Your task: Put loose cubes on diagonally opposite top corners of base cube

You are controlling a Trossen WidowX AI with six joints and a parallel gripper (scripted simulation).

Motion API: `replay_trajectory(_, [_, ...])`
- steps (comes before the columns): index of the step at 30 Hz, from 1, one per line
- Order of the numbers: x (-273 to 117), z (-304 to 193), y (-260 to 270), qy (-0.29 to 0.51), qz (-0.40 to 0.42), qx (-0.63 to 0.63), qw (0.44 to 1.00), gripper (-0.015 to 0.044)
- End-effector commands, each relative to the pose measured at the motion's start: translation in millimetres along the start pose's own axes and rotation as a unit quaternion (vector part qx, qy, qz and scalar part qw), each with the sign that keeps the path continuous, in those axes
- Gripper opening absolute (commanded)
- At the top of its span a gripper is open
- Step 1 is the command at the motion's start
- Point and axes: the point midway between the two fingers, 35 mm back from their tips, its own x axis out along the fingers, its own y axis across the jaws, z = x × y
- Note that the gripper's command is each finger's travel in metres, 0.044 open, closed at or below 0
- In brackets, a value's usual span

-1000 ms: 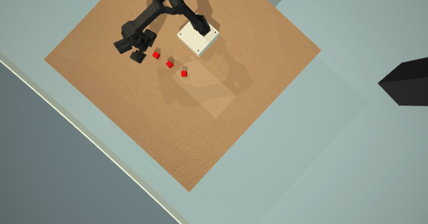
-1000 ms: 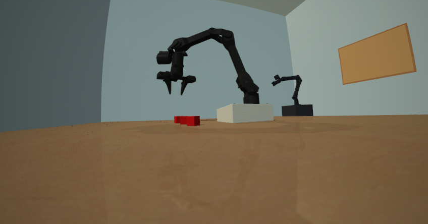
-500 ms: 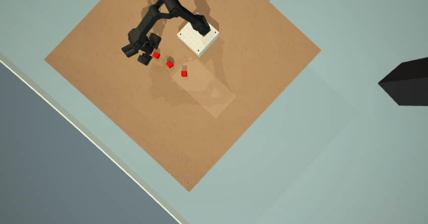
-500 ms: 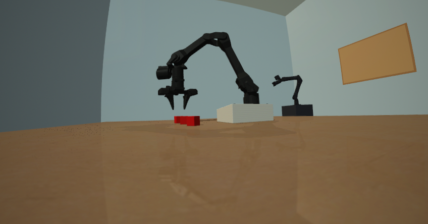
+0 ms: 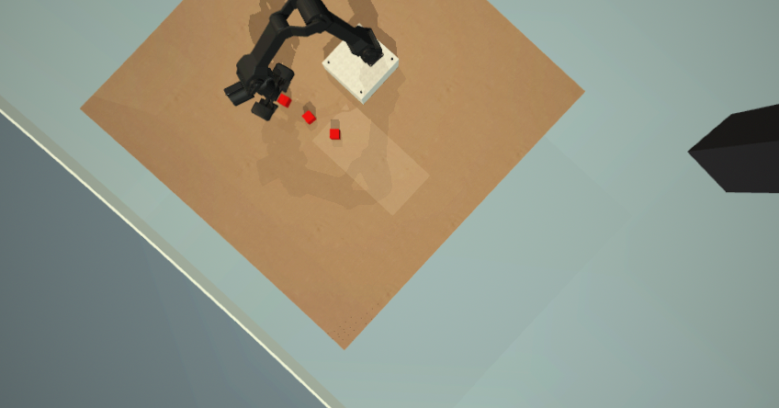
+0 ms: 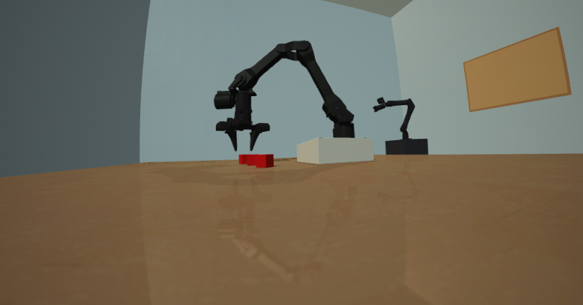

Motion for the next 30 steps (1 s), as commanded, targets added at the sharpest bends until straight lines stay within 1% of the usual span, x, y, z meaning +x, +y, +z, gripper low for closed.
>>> replay_trajectory(1, [9, -2, -2, 0.004, -0.003, -0.002, 1.0, 0.0265])
replay_trajectory(15, [29, -3, -3, 0.004, -0.003, -0.002, 1.0, 0.0265])
replay_trajectory(21, [29, -3, -3, 0.004, -0.003, -0.002, 1.0, 0.0107])
replay_trajectory(26, [27, -3, -2, 0.004, -0.003, -0.002, 1.0, 0.0105])
replay_trajectory(30, [16, -1, 0, 0.004, -0.003, -0.002, 1.0, 0.0105])
